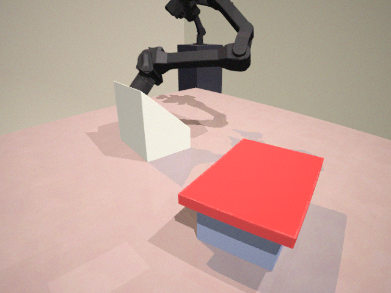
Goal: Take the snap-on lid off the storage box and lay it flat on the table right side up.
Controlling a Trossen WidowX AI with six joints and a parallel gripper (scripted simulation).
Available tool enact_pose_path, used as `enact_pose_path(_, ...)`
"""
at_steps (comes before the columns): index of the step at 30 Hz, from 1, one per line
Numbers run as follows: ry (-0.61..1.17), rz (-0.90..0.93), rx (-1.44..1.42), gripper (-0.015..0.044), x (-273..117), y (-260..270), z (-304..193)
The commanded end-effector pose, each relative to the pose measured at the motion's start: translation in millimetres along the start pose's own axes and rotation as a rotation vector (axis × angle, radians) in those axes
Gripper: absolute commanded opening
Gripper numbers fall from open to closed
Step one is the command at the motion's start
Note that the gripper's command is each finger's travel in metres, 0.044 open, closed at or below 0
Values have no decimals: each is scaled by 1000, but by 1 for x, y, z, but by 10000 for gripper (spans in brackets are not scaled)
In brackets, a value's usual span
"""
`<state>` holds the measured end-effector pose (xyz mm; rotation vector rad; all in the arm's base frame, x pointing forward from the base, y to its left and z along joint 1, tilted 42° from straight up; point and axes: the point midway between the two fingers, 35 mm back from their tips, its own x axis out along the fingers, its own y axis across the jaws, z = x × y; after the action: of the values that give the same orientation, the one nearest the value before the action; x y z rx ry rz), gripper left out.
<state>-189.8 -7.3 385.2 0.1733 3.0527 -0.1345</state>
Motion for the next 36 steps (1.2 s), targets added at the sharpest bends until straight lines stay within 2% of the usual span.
enact_pose_path(1, -4, -10, 8, 374, 1, -3, 1)
enact_pose_path(6, -138, -258, 226, 242, 13, -70, 27)
enact_pose_path(7, -179, -310, 274, 235, 13, -85, 34)
enact_pose_path(10, -319, -446, 421, 235, 8, -130, 55)
enact_pose_path(13, -375, -476, 454, 235, 3, -143, 67)
enact_pose_path(22, -712, -625, 690, 235, -33, -213, 111)
enact_pose_path(28, -1143, -675, 859, 235, -95, -270, 160)
enact_pose_path(30, -1302, -656, 896, 235, -121, -283, 178)
enact_pose_path(32, -1353, -643, 901, 235, -131, -287, 184)
enact_pose_path(36, -1644, -531, 902, 235, -187, -299, 221)
